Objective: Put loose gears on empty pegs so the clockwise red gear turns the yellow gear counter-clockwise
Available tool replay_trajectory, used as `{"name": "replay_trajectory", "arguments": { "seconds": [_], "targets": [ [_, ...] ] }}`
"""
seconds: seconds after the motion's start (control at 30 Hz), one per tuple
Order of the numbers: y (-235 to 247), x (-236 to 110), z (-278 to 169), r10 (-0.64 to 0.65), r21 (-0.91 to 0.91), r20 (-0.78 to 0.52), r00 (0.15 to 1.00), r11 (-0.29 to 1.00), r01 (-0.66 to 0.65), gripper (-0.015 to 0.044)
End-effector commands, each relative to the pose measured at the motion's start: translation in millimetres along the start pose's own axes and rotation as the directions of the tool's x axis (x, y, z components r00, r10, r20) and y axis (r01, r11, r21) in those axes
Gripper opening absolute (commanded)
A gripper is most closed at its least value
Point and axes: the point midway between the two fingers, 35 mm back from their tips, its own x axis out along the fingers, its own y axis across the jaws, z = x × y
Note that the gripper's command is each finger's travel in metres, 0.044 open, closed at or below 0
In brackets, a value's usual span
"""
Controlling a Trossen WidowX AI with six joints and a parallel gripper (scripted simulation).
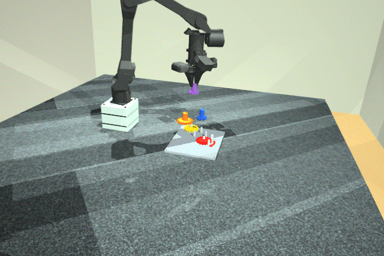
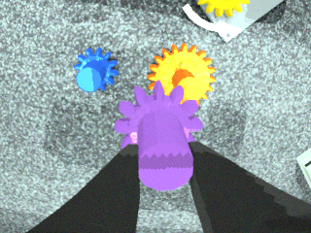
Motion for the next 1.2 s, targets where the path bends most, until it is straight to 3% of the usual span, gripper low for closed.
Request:
{"name": "replay_trajectory", "arguments": {
  "seconds": [0.0,1.17],
  "targets": [
    [0,3,11,0.003,-0.002,0.007,1.0,1.0,-0.003,0.0],
    [-21,33,92,0.005,-0.011,0.013,1.0,1.0,-0.005,0.0]
  ]
}}
